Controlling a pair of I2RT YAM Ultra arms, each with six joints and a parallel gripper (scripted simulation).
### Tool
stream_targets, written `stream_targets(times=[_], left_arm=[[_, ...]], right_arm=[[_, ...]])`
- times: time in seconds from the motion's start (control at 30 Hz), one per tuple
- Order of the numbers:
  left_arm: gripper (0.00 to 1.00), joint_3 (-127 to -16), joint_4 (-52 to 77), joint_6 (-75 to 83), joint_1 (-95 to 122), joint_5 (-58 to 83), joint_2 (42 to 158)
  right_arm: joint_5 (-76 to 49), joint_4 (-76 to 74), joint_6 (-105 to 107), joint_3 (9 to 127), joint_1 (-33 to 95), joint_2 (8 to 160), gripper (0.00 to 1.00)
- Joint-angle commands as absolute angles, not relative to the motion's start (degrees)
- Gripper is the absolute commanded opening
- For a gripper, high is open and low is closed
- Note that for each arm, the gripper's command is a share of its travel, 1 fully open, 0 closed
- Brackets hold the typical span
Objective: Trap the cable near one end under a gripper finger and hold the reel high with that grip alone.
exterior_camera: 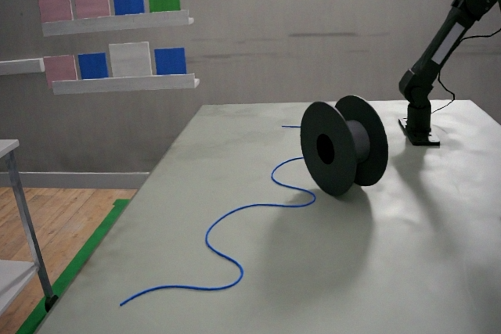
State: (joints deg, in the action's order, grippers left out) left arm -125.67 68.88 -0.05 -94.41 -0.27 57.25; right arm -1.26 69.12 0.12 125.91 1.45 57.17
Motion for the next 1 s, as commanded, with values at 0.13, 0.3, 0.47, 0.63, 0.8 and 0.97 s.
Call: stream_targets(times=[0.13,0.3,0.47,0.63,0.8,0.97], left_arm=[[1.0,-127.4,69.3,0.2,-95.9,0.1,56.9],[1.0,-127.4,69.3,0.2,-95.7,0.1,56.9],[1.0,-127.1,69.0,0.2,-95.7,0.1,56.9],[1.0,-123.5,67.2,0.2,-95.6,0.2,57.3],[1.0,-122.7,65.9,0.2,-95.6,0.2,57.6],[1.0,-118.9,62.2,0.2,-95.7,0.1,58.4]], right_arm=[[-0.5,68.4,-0.4,126.3,0.4,57.4,1.0],[-0.4,68.4,-0.4,126.3,0.3,57.4,1.0],[-0.5,68.1,-0.4,126.0,0.3,57.5,1.0],[-0.8,67.2,-0.4,124.3,0.6,57.7,1.0],[-1.1,65.8,-0.4,123.3,0.8,58.0,1.0],[-1.3,62.2,-0.4,118.8,0.8,58.7,1.0]])
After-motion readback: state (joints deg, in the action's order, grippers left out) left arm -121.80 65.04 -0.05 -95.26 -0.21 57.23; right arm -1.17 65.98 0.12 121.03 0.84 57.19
